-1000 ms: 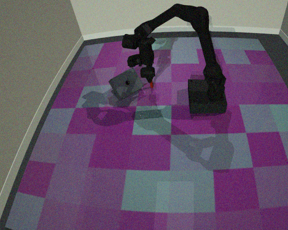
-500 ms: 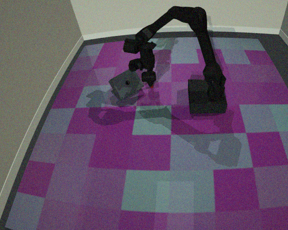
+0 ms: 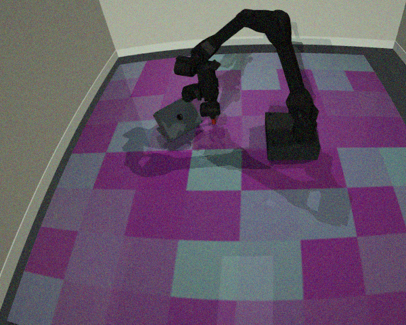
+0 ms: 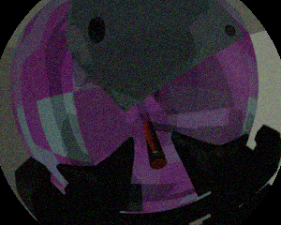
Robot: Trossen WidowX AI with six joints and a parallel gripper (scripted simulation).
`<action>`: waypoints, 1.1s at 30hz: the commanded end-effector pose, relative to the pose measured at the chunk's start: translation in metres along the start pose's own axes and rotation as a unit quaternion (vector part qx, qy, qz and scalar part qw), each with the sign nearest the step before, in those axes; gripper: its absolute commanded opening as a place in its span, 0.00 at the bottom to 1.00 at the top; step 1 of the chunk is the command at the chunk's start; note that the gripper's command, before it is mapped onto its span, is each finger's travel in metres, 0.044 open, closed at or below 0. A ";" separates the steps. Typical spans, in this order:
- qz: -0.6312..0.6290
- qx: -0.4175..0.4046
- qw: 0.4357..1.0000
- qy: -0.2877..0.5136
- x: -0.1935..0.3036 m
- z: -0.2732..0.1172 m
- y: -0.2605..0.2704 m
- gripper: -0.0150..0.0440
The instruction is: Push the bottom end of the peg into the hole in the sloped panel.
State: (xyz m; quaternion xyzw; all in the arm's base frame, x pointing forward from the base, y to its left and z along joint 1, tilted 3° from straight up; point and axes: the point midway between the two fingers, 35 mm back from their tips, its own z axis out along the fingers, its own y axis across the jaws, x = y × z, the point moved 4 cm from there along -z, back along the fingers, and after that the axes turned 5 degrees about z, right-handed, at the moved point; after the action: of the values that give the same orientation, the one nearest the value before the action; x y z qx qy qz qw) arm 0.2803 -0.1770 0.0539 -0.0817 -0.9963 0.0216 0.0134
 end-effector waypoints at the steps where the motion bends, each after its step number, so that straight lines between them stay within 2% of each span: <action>1: 0.000 0.000 1.000 -0.001 0.000 -0.001 0.000 0.47; 4: 0.000 0.000 1.000 -0.001 0.000 -0.001 0.000 0.33; 11: 0.000 0.000 1.000 -0.001 0.000 -0.001 0.000 0.25; 17: 0.000 -0.001 1.000 -0.001 -0.001 -0.011 -0.001 0.25; 33: -0.003 -0.003 1.000 0.001 -0.002 -0.077 -0.002 0.25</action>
State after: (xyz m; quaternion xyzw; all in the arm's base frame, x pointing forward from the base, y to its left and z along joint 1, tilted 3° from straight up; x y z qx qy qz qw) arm 0.2840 -0.1769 0.1172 -0.0788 -0.9966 0.0187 0.0179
